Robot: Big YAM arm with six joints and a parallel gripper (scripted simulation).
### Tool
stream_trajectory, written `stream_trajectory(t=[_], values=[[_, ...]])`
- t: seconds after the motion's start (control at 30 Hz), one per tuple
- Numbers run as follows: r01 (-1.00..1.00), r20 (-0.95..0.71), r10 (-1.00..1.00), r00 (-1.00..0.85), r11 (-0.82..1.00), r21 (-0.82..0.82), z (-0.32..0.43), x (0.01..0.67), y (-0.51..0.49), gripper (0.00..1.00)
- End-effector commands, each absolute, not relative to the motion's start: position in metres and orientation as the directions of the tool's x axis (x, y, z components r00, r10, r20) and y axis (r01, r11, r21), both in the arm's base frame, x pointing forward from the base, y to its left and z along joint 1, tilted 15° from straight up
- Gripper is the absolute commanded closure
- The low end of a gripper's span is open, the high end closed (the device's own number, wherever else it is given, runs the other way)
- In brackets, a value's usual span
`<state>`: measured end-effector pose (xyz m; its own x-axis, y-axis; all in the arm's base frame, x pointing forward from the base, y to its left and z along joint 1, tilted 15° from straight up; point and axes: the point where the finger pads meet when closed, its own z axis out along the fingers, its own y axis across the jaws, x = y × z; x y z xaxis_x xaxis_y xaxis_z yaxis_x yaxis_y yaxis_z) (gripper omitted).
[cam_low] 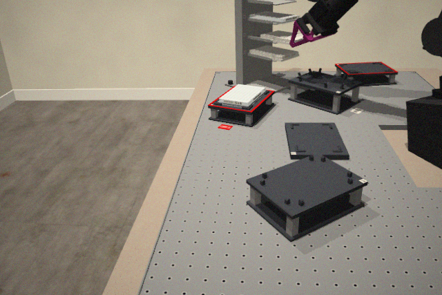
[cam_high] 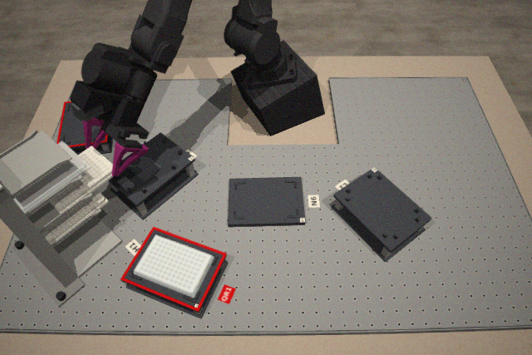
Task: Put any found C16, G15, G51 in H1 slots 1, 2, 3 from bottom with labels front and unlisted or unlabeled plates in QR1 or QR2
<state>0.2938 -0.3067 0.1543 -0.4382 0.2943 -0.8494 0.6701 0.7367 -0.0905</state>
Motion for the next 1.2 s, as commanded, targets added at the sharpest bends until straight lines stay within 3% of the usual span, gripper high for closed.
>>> stream_trajectory(t=[0.0,1.17], values=[[0.671,-0.891,0.245,-0.383,0.737,-0.086,0.191,0.316,-0.320,0.14],[0.673,-0.878,0.259,-0.403,0.734,-0.093,0.176,0.314,-0.325,0.14]])
